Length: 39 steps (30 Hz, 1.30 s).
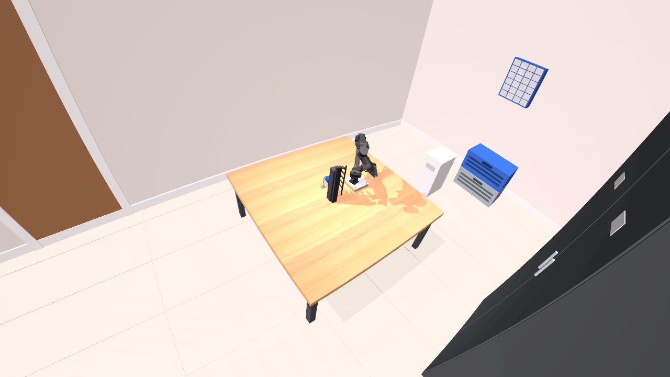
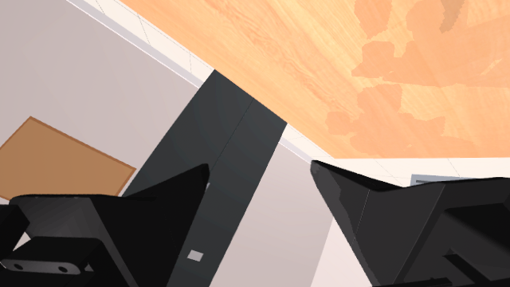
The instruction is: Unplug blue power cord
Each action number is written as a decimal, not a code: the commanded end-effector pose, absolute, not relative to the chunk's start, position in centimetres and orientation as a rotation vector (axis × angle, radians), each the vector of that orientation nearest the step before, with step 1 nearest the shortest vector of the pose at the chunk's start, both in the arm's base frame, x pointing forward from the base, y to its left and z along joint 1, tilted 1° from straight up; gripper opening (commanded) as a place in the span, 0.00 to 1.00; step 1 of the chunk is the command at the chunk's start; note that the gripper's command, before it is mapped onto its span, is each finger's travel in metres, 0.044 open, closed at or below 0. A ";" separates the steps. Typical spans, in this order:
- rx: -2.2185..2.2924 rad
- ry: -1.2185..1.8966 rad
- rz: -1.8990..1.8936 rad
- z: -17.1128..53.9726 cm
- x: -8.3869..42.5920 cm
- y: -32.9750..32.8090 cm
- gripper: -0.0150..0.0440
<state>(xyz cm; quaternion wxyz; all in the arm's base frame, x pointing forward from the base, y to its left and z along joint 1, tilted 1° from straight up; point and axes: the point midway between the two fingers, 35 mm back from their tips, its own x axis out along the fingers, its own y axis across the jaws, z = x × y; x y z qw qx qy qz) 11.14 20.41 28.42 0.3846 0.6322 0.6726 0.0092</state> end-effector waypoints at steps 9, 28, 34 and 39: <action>1.598 1.485 0.119 29.9 14.9 19.5 0.53; 1.208 0.964 0.266 31.0 27.7 17.4 0.53; 1.034 0.804 0.256 31.2 32.4 15.5 0.53; 0.879 0.691 0.225 31.1 35.9 13.3 0.53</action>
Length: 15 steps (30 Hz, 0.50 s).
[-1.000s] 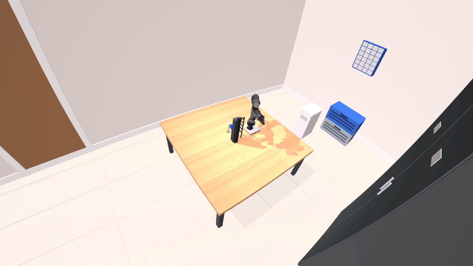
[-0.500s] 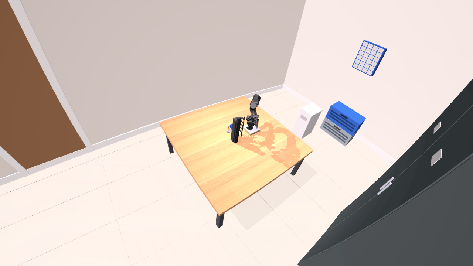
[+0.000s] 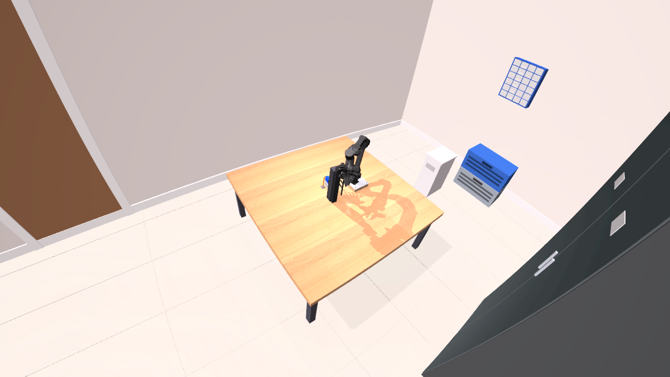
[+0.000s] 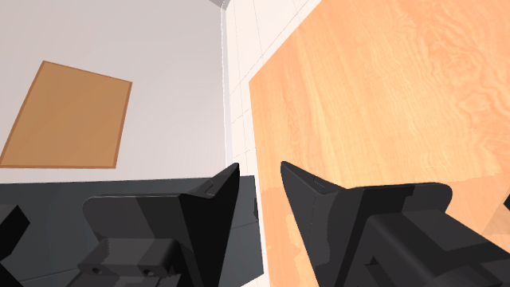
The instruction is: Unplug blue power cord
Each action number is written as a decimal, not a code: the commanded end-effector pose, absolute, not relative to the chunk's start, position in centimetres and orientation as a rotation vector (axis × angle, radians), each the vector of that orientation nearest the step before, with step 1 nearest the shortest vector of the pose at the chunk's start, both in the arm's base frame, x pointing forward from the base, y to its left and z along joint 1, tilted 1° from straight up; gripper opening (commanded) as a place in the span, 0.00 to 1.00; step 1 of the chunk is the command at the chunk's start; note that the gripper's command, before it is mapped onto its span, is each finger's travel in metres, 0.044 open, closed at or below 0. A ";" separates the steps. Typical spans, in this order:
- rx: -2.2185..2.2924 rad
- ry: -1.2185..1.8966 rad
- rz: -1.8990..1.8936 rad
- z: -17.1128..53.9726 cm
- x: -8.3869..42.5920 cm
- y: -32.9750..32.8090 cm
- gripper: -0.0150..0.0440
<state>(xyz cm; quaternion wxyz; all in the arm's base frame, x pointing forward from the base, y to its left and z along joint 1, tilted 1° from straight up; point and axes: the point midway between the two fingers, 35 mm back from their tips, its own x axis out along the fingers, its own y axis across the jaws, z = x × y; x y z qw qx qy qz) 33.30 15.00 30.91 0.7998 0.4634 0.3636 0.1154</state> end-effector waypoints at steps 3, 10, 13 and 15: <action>0.854 0.669 0.215 31.1 36.7 12.5 0.53; 0.934 0.631 0.169 31.9 39.2 9.3 0.53; 0.949 0.616 0.073 31.1 40.0 6.0 0.53; 0.959 0.607 -0.003 30.5 40.4 3.6 0.53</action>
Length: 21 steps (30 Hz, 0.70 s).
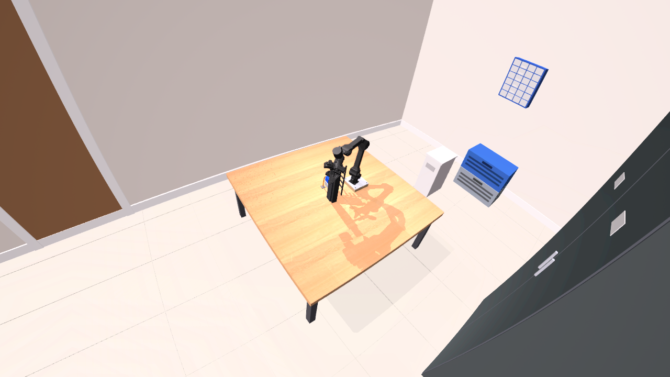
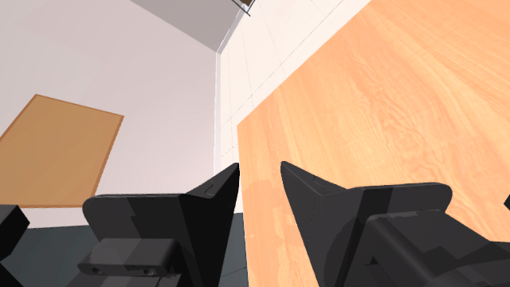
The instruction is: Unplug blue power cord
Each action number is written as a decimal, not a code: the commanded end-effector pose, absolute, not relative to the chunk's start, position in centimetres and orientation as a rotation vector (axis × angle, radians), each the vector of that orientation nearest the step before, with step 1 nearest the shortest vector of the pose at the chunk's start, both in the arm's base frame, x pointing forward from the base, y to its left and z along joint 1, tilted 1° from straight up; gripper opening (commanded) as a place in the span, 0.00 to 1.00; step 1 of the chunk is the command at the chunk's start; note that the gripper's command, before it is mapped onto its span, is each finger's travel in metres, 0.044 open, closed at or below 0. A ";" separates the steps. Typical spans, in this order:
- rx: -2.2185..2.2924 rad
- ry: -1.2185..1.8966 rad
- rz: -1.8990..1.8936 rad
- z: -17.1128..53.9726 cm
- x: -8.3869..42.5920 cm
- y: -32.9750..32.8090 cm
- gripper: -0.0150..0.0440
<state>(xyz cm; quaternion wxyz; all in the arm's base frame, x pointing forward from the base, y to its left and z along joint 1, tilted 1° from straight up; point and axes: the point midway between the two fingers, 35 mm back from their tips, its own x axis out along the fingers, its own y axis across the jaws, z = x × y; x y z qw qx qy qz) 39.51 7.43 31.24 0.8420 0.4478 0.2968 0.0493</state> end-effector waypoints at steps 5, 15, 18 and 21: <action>0.997 0.622 -0.194 28.2 40.2 -1.6 0.53; 1.127 0.765 -0.554 22.3 35.9 -8.2 0.53; 1.215 0.829 -0.737 20.1 33.2 -10.1 0.53; 1.317 0.900 -0.978 17.8 29.3 -12.0 0.53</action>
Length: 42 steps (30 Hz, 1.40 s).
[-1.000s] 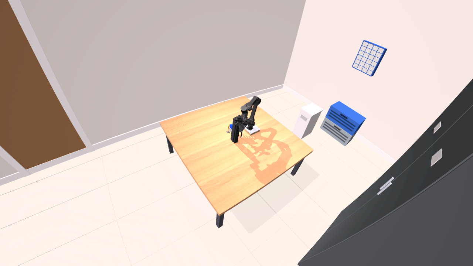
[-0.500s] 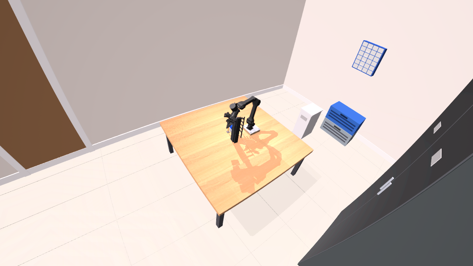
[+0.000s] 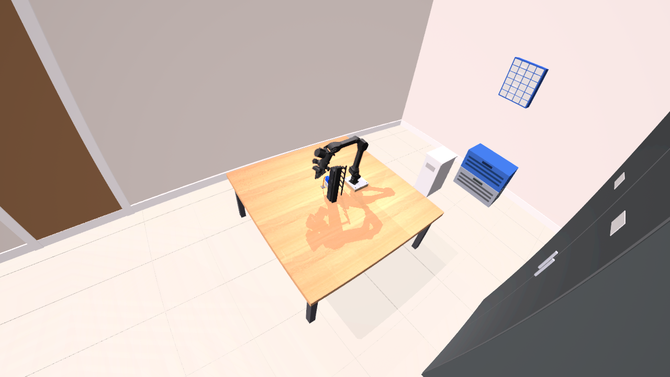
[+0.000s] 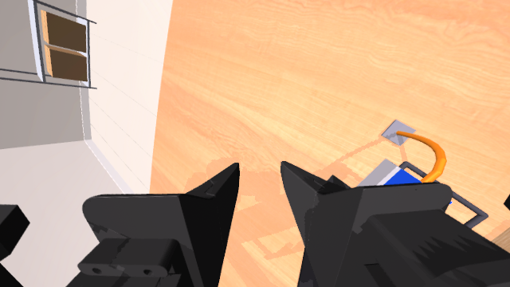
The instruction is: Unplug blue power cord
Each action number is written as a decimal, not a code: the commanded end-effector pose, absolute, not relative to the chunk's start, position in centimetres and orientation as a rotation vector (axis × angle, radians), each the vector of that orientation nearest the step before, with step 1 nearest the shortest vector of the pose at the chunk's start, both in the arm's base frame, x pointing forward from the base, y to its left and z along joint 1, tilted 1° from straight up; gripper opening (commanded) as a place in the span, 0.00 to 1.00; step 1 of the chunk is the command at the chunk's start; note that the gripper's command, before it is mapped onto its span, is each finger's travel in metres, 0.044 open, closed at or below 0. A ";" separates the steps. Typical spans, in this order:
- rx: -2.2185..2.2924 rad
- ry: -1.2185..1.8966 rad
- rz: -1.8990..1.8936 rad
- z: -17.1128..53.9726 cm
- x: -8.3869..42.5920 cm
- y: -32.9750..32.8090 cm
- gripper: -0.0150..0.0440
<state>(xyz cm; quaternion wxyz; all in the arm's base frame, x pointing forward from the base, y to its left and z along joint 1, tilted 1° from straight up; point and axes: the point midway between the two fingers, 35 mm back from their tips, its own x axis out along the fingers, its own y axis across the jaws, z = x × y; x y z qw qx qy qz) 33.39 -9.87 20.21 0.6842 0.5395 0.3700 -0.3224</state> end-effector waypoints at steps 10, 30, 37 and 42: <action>1.466 1.007 -1.430 15.3 21.5 -13.6 0.53; 1.468 1.008 -1.429 15.3 22.2 -12.1 0.53; 1.469 1.008 -1.428 15.3 22.6 -11.0 0.53; 1.469 1.009 -1.428 15.3 22.8 -10.2 0.53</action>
